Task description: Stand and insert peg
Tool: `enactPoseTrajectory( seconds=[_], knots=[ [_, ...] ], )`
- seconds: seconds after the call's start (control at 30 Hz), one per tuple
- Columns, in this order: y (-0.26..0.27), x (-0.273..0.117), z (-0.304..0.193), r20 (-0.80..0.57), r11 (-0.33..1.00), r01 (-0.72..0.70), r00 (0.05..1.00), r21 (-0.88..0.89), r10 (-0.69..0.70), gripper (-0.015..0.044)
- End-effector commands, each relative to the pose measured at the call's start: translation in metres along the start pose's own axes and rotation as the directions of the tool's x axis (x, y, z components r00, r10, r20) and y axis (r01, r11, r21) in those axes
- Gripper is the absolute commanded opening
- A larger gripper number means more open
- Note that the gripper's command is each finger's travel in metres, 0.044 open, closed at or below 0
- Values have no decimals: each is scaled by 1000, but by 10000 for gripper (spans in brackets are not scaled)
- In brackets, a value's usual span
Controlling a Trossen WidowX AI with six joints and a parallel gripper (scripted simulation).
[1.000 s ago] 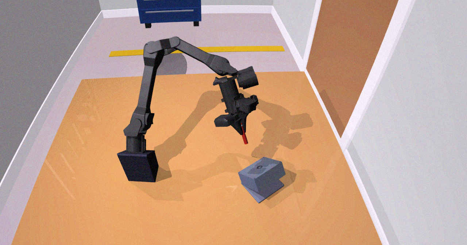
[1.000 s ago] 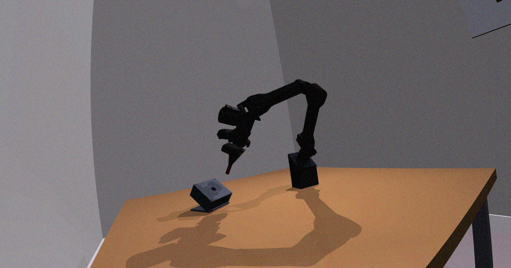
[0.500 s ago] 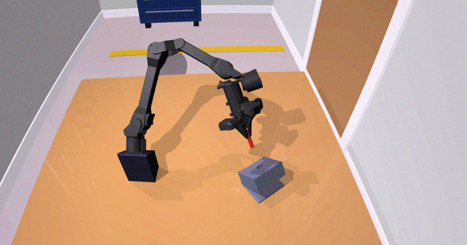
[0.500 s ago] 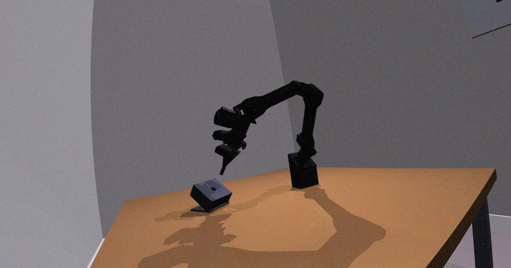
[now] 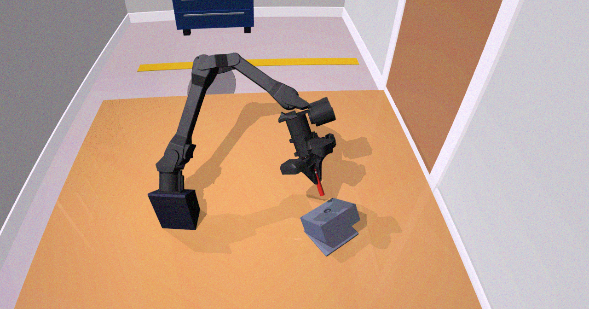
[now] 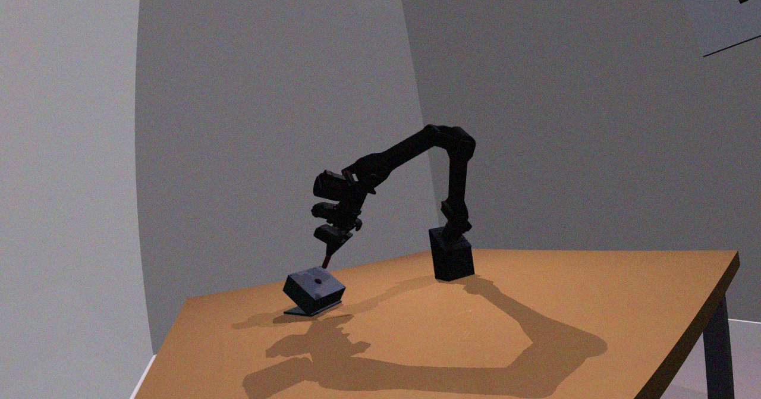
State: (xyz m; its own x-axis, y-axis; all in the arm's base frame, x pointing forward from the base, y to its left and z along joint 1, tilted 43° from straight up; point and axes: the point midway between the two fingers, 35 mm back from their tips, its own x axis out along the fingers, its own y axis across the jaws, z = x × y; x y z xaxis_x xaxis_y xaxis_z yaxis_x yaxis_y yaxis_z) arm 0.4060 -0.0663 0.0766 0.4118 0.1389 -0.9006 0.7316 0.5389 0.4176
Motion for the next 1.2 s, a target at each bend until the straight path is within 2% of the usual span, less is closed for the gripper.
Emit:
enactPoseTrajectory(
  seconds=[0.0,1.17],
  knots=[
    [-3,10,0,-1,1000,10,1000,11,-10,0],
    [-3,43,1,5,1000,11,1000,3,-11,0]
  ],
)
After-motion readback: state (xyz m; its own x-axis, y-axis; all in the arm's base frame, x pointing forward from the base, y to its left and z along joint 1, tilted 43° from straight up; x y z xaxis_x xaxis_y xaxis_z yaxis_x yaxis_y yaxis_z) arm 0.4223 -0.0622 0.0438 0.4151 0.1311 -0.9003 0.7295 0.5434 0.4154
